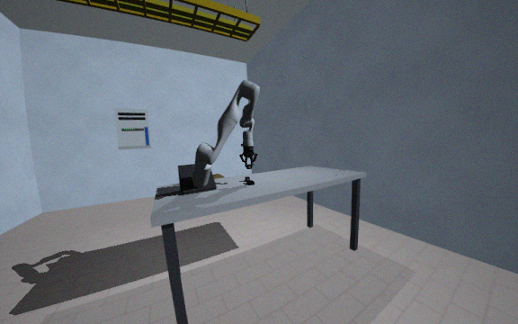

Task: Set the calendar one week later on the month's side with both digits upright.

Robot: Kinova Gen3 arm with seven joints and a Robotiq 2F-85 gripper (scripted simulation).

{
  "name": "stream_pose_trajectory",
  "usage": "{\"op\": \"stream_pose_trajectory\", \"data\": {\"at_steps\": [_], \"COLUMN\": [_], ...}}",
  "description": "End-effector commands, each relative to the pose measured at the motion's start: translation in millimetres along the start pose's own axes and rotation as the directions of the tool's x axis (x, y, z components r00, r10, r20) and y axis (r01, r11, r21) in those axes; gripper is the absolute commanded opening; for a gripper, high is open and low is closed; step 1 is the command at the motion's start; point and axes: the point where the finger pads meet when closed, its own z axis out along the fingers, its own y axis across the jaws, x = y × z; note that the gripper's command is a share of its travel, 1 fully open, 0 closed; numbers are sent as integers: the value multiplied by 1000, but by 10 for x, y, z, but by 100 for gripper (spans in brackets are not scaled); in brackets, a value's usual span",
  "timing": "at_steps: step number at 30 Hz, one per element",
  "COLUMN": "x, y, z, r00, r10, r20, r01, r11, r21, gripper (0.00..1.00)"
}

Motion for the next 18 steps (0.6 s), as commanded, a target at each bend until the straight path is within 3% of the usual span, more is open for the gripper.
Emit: {"op": "stream_pose_trajectory", "data": {"at_steps": [1,18], "x": [4,-20], "y": [2,0], "z": [-8,2], "r00": [1000,999], "r10": [0,48], "r20": [-2,2], "r01": [0,-48], "r11": [1000,999], "r21": [-1,-1], "gripper": [28,28]}}
